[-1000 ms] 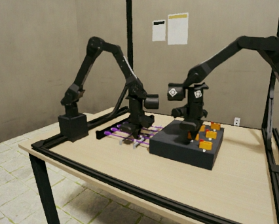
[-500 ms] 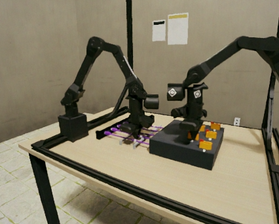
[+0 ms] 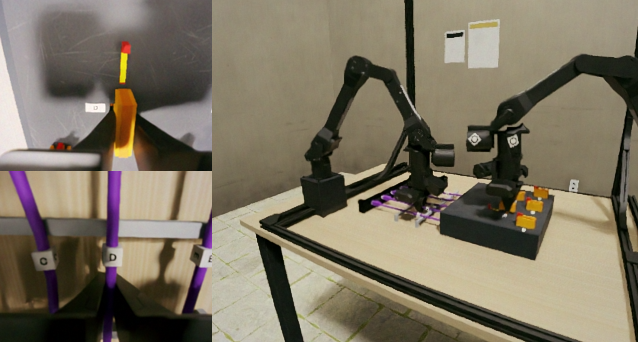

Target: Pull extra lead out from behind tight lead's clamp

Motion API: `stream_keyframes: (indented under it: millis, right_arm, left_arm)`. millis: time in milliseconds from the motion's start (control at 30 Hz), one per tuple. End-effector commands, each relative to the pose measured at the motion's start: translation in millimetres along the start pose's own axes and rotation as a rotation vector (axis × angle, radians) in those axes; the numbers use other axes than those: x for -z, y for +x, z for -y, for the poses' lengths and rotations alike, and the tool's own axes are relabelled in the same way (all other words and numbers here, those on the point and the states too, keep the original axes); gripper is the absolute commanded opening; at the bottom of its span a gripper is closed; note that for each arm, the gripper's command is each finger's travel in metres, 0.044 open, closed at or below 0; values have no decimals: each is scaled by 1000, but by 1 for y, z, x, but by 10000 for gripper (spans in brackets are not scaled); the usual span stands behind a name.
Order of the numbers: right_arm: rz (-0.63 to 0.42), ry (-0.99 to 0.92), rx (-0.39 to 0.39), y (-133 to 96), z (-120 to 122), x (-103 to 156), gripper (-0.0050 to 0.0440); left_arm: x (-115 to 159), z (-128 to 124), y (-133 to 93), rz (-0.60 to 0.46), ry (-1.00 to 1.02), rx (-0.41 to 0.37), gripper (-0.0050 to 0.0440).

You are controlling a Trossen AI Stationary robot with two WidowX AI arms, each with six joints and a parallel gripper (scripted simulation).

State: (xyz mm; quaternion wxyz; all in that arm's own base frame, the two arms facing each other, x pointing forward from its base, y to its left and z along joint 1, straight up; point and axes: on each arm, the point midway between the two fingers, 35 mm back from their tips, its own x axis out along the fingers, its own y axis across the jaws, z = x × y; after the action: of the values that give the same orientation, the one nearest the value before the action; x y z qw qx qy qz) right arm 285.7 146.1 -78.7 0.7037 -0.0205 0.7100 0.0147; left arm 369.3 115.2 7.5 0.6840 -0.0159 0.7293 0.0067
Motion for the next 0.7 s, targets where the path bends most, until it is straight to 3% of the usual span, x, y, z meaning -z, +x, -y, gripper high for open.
stream_keyframes:
  millis: [0, 100, 133, 667]
  right_arm:
    - [24, 0, -11, -7, -3, -6, -50]
    - [24, 0, -11, -7, -3, -6, -50]
    - [24, 0, -11, -7, -3, -6, -50]
    - [24, 0, -11, -7, -3, -6, -50]
  left_arm:
    - [-4, -1, -27, 43, -1, -11, -50]
    - [-4, -1, -28, 43, -1, -11, -50]
    - [-4, -1, -14, 28, 0, -8, -50]
    - [-3, -1, -23, 28, 0, -8, -50]
